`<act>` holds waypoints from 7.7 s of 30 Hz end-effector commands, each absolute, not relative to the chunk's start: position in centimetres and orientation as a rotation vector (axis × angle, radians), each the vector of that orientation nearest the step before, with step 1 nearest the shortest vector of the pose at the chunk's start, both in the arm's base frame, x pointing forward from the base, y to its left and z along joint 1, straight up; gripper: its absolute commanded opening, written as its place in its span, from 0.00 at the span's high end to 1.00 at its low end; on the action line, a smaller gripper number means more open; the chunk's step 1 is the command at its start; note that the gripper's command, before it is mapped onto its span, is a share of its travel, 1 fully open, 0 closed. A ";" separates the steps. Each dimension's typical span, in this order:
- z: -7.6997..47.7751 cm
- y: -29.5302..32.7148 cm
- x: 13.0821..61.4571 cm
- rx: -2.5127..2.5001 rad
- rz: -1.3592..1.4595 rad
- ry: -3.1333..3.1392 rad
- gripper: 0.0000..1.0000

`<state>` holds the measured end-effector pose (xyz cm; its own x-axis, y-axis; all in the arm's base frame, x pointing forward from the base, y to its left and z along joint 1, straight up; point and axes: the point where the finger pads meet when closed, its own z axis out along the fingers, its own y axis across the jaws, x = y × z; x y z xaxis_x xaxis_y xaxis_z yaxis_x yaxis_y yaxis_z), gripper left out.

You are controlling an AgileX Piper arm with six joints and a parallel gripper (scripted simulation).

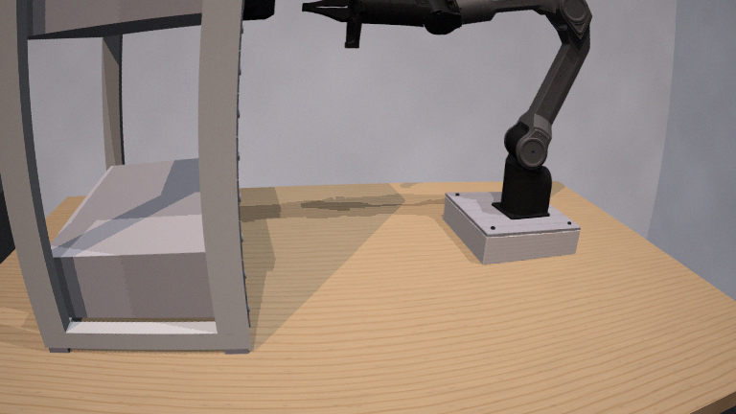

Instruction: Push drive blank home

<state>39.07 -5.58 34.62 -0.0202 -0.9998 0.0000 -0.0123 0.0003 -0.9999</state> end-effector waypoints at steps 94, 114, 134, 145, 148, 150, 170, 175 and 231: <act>34.5 -5.8 46.7 -1.204 -1.224 1.232 1.00; 34.4 -5.9 47.2 -1.204 -1.224 1.232 1.00; 34.3 -5.9 47.5 -1.204 -1.224 1.232 1.00; 34.3 -5.9 47.6 -1.204 -1.224 1.232 1.00; 34.3 -5.9 47.7 -1.204 -1.224 1.232 1.00; 34.3 -5.9 47.8 -1.204 -1.224 1.232 1.00; 34.2 -5.9 47.9 -1.204 -1.224 1.232 1.00; 34.2 -5.9 47.9 -1.204 -1.224 1.232 1.00; 34.6 -5.4 29.6 -1.204 -1.224 1.232 1.00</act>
<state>30.18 -5.44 34.49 -0.0322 -0.9995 0.0023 -0.0044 -0.0021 -1.0000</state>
